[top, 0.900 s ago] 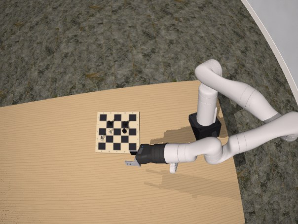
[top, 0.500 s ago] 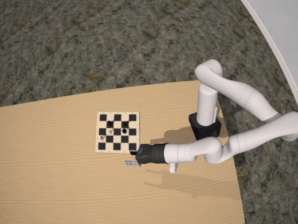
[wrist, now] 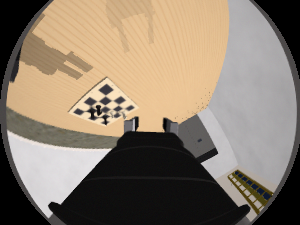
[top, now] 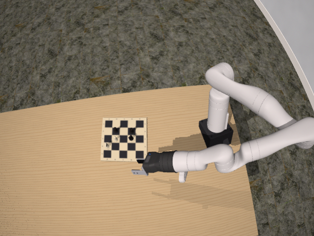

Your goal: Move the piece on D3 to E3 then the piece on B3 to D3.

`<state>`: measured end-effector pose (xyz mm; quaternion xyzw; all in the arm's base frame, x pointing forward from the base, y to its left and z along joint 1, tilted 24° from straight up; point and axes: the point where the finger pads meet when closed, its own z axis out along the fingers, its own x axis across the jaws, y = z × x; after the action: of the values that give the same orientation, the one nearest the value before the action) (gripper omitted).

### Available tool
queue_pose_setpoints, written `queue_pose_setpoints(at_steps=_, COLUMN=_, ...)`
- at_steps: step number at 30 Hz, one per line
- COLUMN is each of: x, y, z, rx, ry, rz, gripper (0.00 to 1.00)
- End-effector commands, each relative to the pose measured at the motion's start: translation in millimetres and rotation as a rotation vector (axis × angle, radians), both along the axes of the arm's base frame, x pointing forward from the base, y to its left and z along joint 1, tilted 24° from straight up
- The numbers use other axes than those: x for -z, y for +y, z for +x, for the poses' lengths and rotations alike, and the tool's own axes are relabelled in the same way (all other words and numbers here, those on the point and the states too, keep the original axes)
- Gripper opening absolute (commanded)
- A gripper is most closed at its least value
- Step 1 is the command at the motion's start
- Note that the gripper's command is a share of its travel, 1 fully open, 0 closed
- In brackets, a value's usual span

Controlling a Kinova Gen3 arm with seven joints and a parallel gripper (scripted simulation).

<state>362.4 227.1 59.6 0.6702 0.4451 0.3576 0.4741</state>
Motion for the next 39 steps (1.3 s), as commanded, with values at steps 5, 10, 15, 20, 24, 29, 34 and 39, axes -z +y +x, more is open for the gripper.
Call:
queue_pose_setpoints(at_steps=5, x=3.0, y=-2.3, z=0.9, rx=-0.023, ry=0.050, rz=-0.043, gripper=1.00)
queue_pose_setpoints(at_steps=10, x=5.2, y=-2.6, z=1.3, rx=-0.039, ry=0.083, rz=-0.065, gripper=1.00)
queue_pose_setpoints(at_steps=15, x=9.7, y=-4.2, z=2.9, rx=-0.071, ry=0.159, rz=-0.119, gripper=1.00)
queue_pose_setpoints(at_steps=20, x=15.5, y=-4.8, z=6.0, rx=-0.117, ry=0.263, rz=-0.193, gripper=1.00)
queue_pose_setpoints(at_steps=24, x=18.1, y=-4.0, z=8.0, rx=-0.141, ry=0.311, rz=-0.227, gripper=1.00)
queue_pose_setpoints(at_steps=29, x=24.3, y=-12.1, z=11.2, rx=-0.188, ry=0.456, rz=-0.338, gripper=1.00)
queue_pose_setpoints(at_steps=34, x=32.5, y=-17.0, z=16.3, rx=-0.254, ry=0.623, rz=-0.462, gripper=1.00)
queue_pose_setpoints(at_steps=39, x=41.3, y=-22.0, z=21.6, rx=-0.326, ry=0.800, rz=-0.594, gripper=1.00)
